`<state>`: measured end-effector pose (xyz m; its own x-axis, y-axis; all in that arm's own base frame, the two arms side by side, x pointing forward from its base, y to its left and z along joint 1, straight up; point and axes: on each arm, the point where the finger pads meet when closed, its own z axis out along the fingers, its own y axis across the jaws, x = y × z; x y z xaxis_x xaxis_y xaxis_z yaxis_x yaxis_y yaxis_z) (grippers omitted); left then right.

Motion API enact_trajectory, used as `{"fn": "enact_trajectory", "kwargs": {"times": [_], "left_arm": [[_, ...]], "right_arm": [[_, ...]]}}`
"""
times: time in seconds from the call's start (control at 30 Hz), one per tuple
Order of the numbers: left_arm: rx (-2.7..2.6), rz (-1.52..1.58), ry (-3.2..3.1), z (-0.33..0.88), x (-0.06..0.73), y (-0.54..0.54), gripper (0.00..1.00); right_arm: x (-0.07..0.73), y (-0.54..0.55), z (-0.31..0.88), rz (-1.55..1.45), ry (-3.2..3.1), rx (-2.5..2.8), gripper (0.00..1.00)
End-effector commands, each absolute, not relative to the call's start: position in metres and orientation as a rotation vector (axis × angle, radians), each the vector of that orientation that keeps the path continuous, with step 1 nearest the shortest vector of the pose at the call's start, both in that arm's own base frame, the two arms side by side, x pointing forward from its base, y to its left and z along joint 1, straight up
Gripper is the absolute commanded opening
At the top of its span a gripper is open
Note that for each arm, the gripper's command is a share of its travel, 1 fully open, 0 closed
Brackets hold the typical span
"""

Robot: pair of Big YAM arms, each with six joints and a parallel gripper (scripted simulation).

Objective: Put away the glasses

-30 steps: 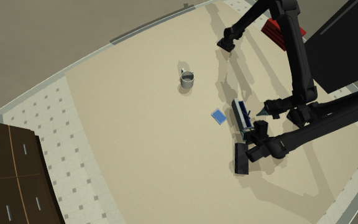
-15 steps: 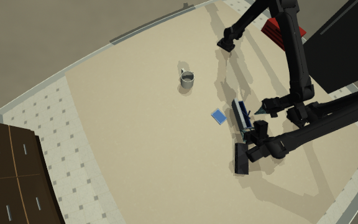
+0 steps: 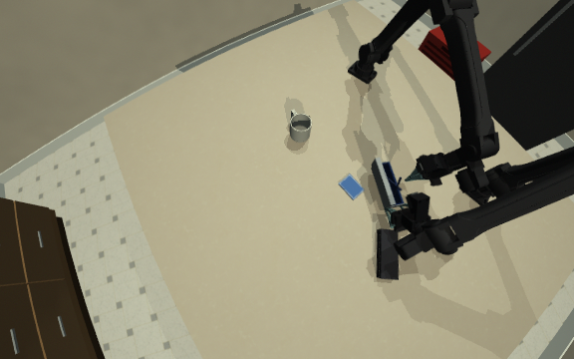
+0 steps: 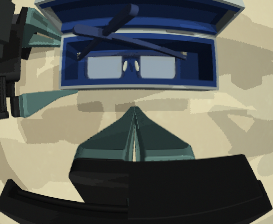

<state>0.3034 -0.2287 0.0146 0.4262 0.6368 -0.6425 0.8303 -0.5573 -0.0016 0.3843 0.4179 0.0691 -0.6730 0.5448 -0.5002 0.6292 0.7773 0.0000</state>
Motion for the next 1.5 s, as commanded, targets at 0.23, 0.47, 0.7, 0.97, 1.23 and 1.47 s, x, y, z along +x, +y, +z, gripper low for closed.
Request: {"fn": "enact_trajectory", "kwargs": {"times": [0.23, 0.47, 0.7, 0.97, 1.23, 1.47], "left_arm": [[2.353, -0.842, 1.273, 0.025, 0.309, -0.226, 0.57], [2.353, -0.842, 1.273, 0.025, 0.309, -0.226, 0.57], [2.353, -0.842, 1.273, 0.025, 0.309, -0.226, 0.57], [2.353, -0.842, 1.273, 0.025, 0.309, -0.226, 0.57], [2.353, -0.842, 1.273, 0.025, 0.309, -0.226, 0.57], [2.353, -0.842, 1.273, 0.025, 0.309, -0.226, 0.57]], "right_arm": [[0.393, 0.409, 0.082, -0.195, 2.473, 0.892, 0.00], [0.395, 0.404, 0.082, -0.200, 2.474, 0.891, 0.00], [0.400, 0.401, 0.089, -0.185, 2.471, 0.894, 0.00], [0.402, 0.394, 0.091, -0.197, 2.472, 0.893, 0.00], [0.405, 0.390, 0.086, -0.205, 2.475, 0.891, 0.00], [0.410, 0.385, 0.095, -0.190, 2.470, 0.895, 0.00]]}}
